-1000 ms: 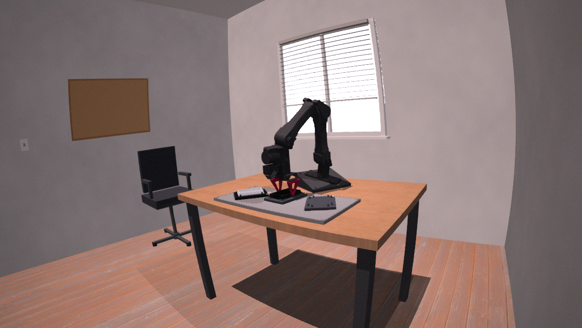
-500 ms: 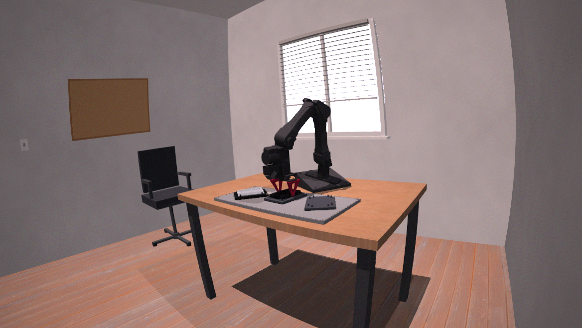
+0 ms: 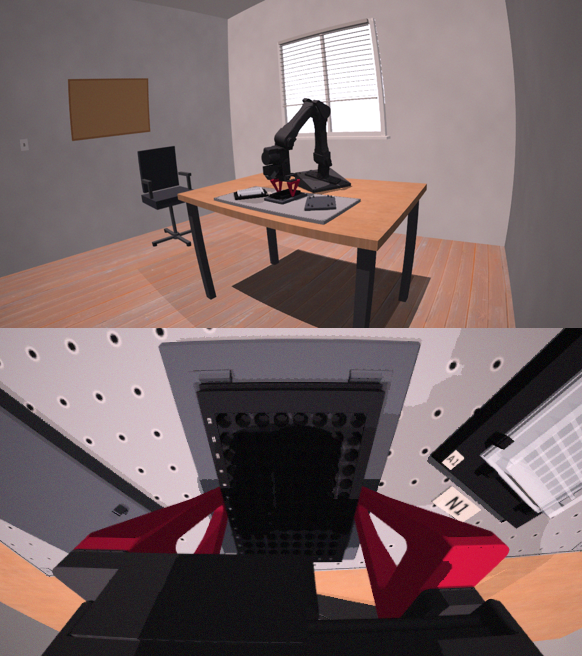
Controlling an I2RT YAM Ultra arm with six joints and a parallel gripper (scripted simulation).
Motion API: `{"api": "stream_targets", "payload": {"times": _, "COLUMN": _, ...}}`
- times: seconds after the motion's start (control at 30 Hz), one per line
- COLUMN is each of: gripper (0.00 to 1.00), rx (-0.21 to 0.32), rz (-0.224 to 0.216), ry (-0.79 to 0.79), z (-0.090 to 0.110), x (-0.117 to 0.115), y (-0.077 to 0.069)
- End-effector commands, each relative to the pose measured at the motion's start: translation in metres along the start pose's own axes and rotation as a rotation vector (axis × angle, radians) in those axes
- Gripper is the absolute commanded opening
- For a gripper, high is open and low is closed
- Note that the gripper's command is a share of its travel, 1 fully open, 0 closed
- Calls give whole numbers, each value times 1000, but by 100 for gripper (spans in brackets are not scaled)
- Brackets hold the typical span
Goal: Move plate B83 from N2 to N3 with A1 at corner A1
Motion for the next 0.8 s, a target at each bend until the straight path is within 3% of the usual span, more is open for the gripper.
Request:
{"api": "stream_targets", "payload": {"times": 0.0, "gripper": 0, "rx": -18, "rz": 3, "ry": -2, "z": -2, "x": 0, "y": -3}}
{"api": "stream_targets", "payload": {"times": 0.1, "gripper": 0, "rx": -18, "rz": 3, "ry": -2, "z": -2, "x": 0, "y": -3}}
{"api": "stream_targets", "payload": {"times": 0.13, "gripper": 100, "rx": -18, "rz": 3, "ry": -2, "z": -2, "x": 0, "y": -3}}
{"api": "stream_targets", "payload": {"times": 0.77, "gripper": 100, "rx": -18, "rz": 3, "ry": -2, "z": -2, "x": 0, "y": -3}}
Point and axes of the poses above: the point where the finger pads meet when closed, its own y axis out along the fingers, its own x axis across the jaws, z = x × y, the point moved 10 cm from there along -y, back along the fingers, and after that the axes turned 6 degrees about -y, right-handed, at the moved point
